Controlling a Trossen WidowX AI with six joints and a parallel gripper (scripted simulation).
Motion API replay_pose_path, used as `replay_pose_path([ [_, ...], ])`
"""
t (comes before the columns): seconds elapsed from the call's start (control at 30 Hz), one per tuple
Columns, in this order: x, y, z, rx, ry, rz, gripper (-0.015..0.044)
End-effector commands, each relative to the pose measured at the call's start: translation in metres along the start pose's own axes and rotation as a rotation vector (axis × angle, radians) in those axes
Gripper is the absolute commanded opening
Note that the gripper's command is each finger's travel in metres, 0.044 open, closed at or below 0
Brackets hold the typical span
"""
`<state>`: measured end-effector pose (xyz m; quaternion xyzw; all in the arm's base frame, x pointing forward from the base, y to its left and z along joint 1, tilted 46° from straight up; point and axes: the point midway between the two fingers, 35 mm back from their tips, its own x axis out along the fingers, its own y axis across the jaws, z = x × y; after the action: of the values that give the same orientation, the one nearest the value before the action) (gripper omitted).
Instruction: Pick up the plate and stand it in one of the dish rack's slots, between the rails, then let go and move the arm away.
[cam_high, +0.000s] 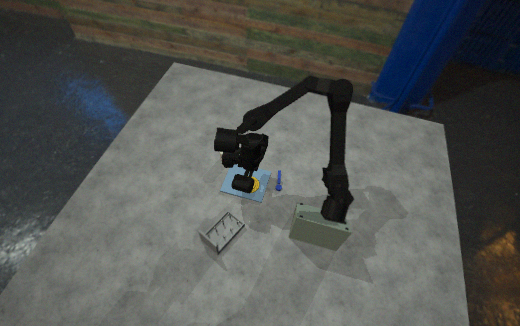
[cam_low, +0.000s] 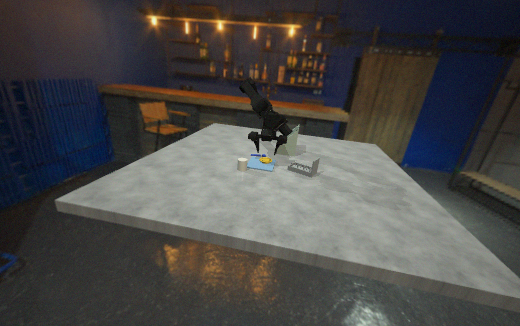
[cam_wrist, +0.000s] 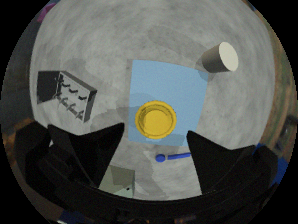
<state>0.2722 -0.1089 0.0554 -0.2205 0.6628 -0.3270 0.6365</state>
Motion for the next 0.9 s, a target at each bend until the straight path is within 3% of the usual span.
replay_pose_path([
  [0.0,0.008,0.0,-0.002,-0.011,0.006,-0.007,0.04],
  [0.87,0.044,0.0,-0.003,-0.011,0.007,-0.011,0.0387],
])
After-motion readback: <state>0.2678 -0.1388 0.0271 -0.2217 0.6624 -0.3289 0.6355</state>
